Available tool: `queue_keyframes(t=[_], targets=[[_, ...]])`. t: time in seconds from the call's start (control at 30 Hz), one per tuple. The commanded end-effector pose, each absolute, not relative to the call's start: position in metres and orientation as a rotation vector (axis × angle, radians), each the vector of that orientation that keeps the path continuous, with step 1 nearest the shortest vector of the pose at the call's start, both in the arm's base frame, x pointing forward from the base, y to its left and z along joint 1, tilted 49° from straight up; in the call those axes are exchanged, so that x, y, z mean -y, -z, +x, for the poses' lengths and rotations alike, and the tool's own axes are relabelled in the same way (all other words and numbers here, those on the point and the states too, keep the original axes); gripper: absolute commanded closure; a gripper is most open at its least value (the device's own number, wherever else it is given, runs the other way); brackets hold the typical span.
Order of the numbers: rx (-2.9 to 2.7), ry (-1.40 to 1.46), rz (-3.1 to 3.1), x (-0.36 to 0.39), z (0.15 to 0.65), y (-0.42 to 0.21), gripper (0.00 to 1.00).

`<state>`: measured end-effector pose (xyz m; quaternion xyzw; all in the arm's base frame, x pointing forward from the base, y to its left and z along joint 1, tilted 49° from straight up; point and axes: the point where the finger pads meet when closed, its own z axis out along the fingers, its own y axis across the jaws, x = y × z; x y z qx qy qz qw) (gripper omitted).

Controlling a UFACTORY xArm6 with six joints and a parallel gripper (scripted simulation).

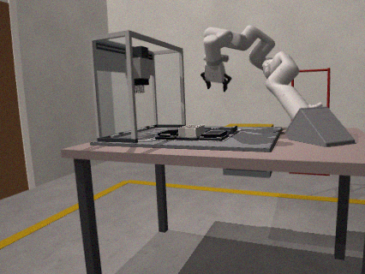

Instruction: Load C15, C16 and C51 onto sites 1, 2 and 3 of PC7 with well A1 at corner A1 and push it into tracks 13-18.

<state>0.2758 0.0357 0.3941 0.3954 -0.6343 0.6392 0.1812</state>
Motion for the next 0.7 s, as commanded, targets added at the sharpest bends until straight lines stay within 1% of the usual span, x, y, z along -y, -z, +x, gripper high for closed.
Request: queue_keyframes(t=[0.0, 0.53, 0.67], targets=[[1.793, -1.806, 1.117, -0.036, 0.276, -0.395, 0.0], [1.793, -1.806, 1.117, -0.036, 0.276, -0.395, 0.0], [1.816, -1.758, 1.2, -0.047, 0.287, -0.383, 0.0]])
